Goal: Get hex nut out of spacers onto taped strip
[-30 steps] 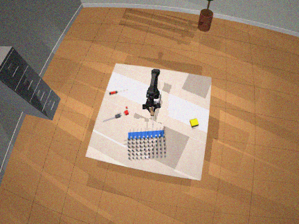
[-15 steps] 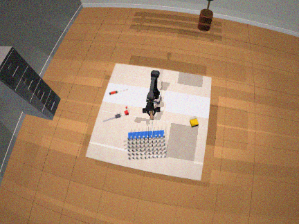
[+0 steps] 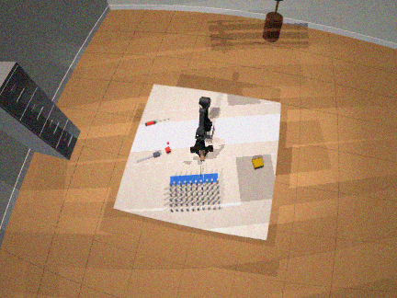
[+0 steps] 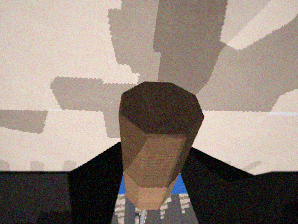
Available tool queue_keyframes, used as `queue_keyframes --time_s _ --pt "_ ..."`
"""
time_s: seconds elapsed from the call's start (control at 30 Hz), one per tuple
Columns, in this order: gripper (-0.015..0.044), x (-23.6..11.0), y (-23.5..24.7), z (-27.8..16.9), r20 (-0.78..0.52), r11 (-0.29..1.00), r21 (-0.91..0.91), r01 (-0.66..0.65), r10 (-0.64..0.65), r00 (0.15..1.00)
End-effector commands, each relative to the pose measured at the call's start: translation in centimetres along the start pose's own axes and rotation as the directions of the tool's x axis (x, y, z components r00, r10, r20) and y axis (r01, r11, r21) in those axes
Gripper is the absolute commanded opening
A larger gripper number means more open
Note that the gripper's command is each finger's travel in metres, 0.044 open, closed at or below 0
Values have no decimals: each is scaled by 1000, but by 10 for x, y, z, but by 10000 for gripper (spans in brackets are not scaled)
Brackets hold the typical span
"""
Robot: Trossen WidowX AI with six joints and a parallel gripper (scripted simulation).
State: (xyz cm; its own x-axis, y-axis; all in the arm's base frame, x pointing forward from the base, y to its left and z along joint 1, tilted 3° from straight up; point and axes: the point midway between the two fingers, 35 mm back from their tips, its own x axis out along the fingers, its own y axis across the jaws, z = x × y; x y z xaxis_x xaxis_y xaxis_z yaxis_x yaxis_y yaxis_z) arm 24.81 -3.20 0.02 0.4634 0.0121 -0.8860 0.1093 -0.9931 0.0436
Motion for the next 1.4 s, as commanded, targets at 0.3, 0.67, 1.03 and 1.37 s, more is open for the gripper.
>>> queue_keyframes --time_s 0.3,0.67,1.03,1.37 --pt "0 12 -3 12 -7 1000 -5 5 -5 1000" --pt "0 15 -3 6 -7 1000 -4 5 -5 1000" --pt "0 18 -2 0 -7 1000 -3 4 -4 1000" --pt "0 20 -2 -5 -8 1000 -2 3 -3 1000"
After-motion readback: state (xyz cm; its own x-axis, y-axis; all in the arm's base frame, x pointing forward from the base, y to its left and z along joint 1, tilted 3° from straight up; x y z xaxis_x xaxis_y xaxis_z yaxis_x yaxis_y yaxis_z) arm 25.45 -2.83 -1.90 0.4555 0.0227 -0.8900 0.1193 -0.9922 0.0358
